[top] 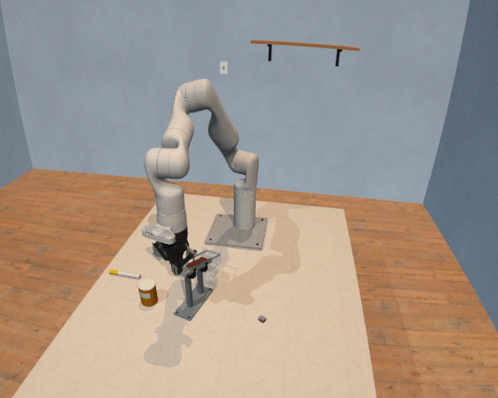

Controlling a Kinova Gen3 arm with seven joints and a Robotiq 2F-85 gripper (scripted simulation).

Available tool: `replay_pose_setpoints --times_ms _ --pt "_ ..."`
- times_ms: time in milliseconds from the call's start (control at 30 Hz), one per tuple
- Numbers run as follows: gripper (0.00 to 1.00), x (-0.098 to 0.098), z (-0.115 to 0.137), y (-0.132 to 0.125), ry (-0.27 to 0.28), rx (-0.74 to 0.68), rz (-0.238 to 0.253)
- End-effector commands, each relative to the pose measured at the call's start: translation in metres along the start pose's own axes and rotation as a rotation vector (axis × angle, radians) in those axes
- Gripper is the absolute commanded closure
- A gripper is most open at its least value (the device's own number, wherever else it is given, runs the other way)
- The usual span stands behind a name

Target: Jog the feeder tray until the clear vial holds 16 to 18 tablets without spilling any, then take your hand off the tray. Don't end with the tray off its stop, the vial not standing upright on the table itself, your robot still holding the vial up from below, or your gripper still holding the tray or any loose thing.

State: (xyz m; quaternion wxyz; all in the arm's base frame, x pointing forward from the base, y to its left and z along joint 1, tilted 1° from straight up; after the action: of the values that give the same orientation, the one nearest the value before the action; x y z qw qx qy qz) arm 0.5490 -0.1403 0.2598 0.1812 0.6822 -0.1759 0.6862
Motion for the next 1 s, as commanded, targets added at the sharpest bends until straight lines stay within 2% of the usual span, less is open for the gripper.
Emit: replay_pose_setpoints --times_ms 0,567,967 --pt "1.0 0.003 -0.003 0.002 0.004 -0.001 -0.002" --pt "1.0 0.002 -0.005 0.003 0.004 -0.001 -0.002" --pt "1.0 0.011 0.017 -0.002 0.004 -0.001 -0.002"
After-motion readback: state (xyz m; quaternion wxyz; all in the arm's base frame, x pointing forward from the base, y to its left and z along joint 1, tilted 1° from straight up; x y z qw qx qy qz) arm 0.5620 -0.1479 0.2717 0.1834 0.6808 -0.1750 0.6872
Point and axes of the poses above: the point where the finger pads meet when closed, its own x axis back along the fingers, its own y axis across the jaws, z = x × y, the point moved 7 cm from there along x, back along the fingers, and after that the axes turned 11 degrees about -x, right-handed, at the moved point
